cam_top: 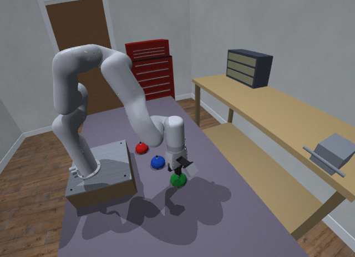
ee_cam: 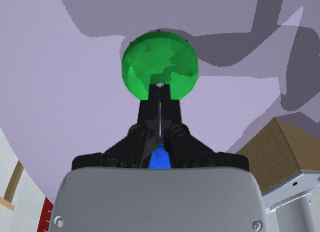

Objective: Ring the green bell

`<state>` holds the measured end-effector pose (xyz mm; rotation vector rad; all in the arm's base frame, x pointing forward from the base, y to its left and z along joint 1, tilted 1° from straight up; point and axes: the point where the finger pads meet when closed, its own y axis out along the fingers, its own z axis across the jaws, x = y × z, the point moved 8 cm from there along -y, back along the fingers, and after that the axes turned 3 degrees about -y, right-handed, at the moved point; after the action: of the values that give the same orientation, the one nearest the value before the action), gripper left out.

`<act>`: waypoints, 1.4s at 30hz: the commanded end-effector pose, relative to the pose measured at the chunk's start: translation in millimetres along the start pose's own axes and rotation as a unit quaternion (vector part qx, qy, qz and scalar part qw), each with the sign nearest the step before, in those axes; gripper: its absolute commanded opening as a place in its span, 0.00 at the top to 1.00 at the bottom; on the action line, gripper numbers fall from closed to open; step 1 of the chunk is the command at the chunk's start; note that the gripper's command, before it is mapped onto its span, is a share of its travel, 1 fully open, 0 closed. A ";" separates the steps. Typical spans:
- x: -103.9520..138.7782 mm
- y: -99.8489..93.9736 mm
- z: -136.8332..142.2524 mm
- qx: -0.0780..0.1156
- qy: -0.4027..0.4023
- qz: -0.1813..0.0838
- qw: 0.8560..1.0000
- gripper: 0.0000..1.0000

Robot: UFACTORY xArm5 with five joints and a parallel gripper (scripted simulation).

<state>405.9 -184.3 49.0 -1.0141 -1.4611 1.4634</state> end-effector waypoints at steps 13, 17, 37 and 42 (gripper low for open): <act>-0.6 0.8 -0.3 -0.001 0.000 0.001 1.000 1.00; -0.6 0.8 -0.3 -0.001 0.000 0.001 1.000 1.00; -0.7 -3.0 -0.2 -0.001 0.000 0.001 1.000 1.00; -1.0 -11.0 0.1 -0.001 0.000 0.001 1.000 1.00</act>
<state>404.6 -184.5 51.3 -1.0105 -1.4590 1.4625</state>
